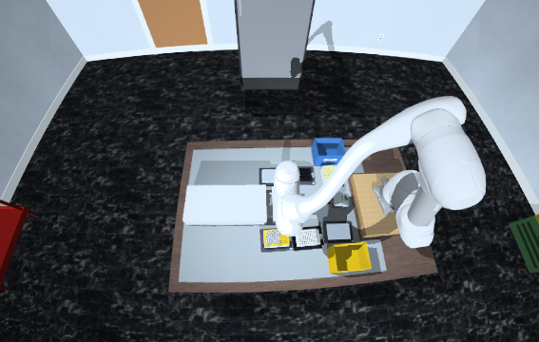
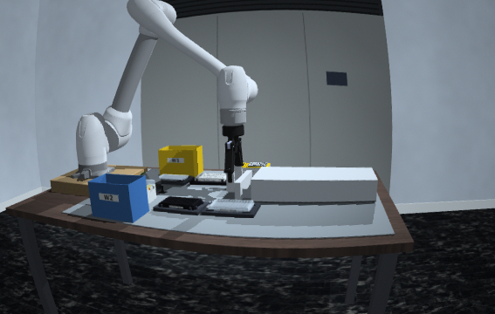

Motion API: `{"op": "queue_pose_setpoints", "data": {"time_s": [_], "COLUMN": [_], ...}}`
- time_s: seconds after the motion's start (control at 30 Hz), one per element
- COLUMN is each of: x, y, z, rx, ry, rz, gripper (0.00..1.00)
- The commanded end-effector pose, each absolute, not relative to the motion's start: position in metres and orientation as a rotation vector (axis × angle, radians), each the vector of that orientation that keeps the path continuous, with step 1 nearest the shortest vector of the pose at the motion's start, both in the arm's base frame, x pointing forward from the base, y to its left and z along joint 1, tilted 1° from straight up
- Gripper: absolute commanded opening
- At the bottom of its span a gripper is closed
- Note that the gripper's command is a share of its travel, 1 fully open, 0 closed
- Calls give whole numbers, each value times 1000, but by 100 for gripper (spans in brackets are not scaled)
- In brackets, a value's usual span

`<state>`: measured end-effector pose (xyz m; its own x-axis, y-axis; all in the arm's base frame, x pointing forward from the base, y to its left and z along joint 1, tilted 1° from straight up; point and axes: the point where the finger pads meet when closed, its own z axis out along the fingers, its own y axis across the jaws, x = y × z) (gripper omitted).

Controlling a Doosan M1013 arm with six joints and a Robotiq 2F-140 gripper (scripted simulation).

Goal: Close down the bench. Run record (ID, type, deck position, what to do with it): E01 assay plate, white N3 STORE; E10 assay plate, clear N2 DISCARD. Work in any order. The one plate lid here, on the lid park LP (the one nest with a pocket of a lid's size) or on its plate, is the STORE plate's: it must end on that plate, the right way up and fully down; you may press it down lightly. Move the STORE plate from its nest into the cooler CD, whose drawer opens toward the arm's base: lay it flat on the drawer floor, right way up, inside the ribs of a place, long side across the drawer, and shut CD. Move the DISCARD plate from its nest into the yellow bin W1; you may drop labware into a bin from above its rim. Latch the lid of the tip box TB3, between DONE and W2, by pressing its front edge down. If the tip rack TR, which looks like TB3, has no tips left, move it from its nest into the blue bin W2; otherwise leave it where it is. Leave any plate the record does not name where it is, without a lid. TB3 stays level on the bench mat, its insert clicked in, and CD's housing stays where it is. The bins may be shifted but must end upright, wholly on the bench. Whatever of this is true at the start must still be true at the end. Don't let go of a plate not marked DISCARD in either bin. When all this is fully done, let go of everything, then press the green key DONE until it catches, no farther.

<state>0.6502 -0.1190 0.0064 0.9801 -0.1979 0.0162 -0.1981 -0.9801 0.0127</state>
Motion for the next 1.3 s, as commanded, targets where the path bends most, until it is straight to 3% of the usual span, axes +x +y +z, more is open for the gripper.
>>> {"op": "queue_pose_setpoints", "data": {"time_s": [0.0, 0.17, 0.2, 1.27], "x": [650, 650, 650, 645], "y": [-119, -119, -119, -118], "z": [6, 6, 6, 6], "rx": [3112, 3112, 3112, 3112], "ry": [-311, -311, -311, -311], "rz": [23, 23, 23, 23], "gripper": [56, 55, 0, 0]}}
